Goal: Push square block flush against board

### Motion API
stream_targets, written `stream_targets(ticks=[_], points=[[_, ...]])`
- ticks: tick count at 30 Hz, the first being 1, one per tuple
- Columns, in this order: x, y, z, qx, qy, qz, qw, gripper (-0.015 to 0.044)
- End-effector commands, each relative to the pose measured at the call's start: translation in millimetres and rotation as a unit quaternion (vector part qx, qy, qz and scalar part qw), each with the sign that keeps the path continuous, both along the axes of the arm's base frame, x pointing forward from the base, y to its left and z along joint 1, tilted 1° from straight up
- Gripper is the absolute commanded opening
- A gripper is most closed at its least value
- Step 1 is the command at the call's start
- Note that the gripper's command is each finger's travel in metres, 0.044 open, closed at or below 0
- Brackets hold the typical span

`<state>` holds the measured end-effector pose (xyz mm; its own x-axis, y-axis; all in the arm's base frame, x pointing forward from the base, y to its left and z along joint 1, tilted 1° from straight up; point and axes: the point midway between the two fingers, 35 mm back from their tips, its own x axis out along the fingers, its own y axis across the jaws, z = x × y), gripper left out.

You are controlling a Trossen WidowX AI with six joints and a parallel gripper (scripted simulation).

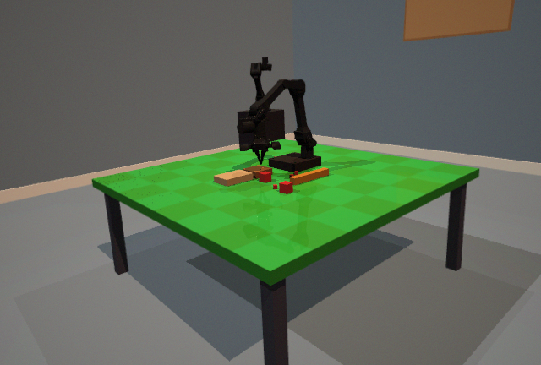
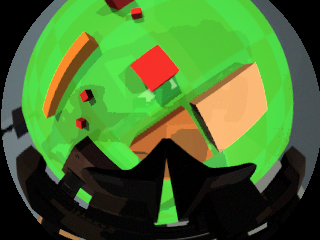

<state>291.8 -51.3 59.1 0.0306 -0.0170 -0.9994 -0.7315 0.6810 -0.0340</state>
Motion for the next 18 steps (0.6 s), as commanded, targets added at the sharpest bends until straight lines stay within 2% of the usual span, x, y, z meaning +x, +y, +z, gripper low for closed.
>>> stream_targets(ticks=[1,13,18], points=[[-2,9,0,-0.002,0.002,0.076,0.997,0.0000],[-7,33,-1,-0.007,0.006,0.280,0.960,0.0000],[-7,33,-1,-0.007,0.006,0.280,0.960,0.0000]])
